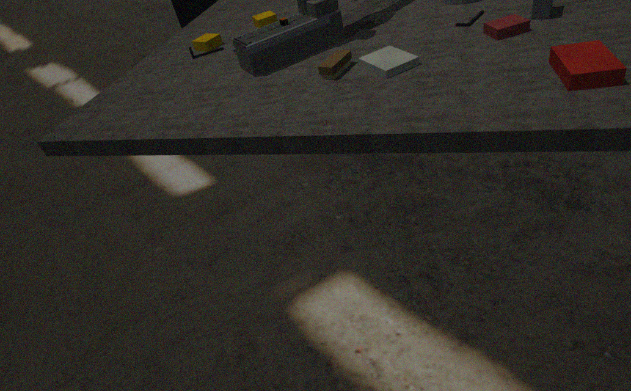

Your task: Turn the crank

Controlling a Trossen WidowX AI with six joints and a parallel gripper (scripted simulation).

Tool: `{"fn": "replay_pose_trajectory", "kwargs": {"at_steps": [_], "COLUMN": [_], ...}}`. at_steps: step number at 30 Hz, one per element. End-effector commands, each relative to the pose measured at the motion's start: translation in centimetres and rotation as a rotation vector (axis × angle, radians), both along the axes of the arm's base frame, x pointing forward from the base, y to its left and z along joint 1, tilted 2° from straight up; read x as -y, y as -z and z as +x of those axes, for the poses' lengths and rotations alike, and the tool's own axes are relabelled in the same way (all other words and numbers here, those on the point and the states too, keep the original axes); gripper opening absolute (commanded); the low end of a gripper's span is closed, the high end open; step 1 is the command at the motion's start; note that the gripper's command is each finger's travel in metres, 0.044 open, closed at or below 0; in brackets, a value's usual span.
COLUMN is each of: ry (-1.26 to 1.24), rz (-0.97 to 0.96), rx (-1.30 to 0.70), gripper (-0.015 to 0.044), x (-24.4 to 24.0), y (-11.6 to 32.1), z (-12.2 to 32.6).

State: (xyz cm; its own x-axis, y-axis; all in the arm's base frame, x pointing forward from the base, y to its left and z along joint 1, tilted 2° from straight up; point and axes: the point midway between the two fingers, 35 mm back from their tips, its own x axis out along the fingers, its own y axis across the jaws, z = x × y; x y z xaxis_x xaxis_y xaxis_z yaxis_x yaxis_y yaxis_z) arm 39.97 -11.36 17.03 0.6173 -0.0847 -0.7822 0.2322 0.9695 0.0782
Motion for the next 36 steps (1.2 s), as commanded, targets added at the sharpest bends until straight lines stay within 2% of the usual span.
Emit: {"fn": "replay_pose_trajectory", "kwargs": {"at_steps": [1, 12, 14, 30, 31, 36], "ry": [0.0, 0.0, 0.0, 0.0, 0.0, 0.0], "rz": [-0.001, -0.001, -0.001, -0.001, -0.001, -0.001], "rx": [0.0, 0.0, 0.0, 0.0, 0.0, 0.0], "gripper": [0.0131, 0.042, 0.044, 0.002, 0.0, 0.0], "x": [0.01, 0.01, 0.01, 0.01, 0.01, 0.01], "y": [0.0, 0.0, 0.0, 0.0, 0.0, 0.0], "z": [0.0, 0.0, 0.0, 0.0, 0.0, 0.0]}}
